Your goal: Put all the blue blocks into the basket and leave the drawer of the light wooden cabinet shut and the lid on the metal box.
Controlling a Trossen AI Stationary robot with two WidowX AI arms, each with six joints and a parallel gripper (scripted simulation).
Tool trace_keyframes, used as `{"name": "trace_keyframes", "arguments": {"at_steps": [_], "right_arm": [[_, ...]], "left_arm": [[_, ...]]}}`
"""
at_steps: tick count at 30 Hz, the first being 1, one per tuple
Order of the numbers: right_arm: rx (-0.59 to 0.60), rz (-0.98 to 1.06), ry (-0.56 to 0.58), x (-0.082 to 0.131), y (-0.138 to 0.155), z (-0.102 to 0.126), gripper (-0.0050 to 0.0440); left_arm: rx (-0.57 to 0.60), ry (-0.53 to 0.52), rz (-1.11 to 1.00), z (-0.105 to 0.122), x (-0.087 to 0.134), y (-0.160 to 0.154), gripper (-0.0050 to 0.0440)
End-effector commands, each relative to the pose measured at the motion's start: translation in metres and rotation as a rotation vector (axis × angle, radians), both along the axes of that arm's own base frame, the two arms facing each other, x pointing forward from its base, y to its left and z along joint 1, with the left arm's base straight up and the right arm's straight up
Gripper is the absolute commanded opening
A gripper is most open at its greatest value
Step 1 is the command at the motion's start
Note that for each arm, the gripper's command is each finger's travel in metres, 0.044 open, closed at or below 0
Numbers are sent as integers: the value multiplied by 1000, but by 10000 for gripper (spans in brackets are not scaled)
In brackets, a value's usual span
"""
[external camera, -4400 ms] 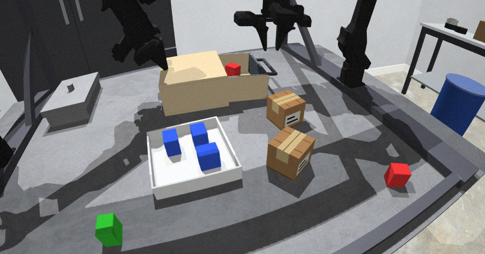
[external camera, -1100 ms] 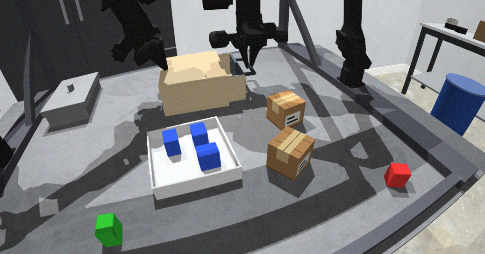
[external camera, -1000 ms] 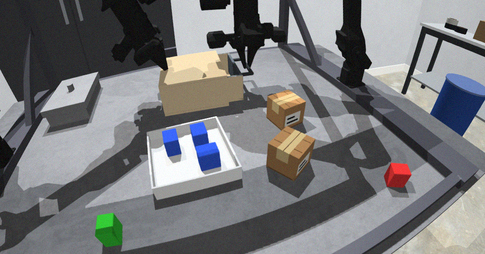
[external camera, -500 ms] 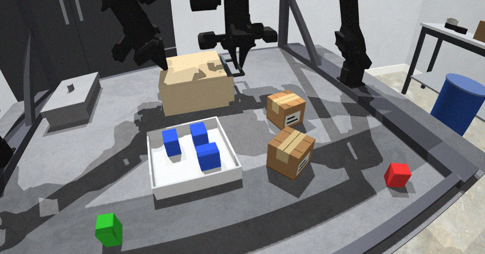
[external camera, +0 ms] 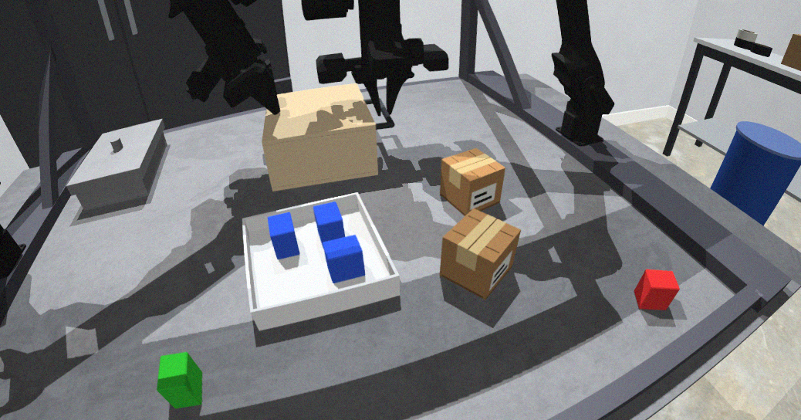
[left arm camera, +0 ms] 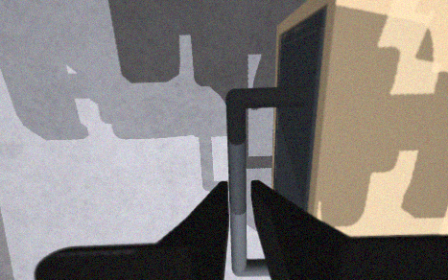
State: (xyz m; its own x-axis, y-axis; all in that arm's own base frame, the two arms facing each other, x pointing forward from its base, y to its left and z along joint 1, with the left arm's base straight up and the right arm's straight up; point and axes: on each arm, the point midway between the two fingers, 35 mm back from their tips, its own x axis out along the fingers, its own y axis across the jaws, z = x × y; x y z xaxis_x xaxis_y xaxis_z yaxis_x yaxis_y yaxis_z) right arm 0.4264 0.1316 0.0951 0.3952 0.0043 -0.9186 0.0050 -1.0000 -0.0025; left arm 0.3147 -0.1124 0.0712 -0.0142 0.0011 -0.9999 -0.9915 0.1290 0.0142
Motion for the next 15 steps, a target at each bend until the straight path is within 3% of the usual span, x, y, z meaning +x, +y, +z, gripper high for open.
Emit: {"name": "trace_keyframes", "arguments": {"at_steps": [1, 15], "right_arm": [[10, -1, -35, 10, 1, 10, -50], [7, -1, -27, 8, 0, 7, -50]], "left_arm": [[-12, -46, 5, 13, 5, -1, 87], [-12, -45, 4, 13, 5, -1, 87]]}}
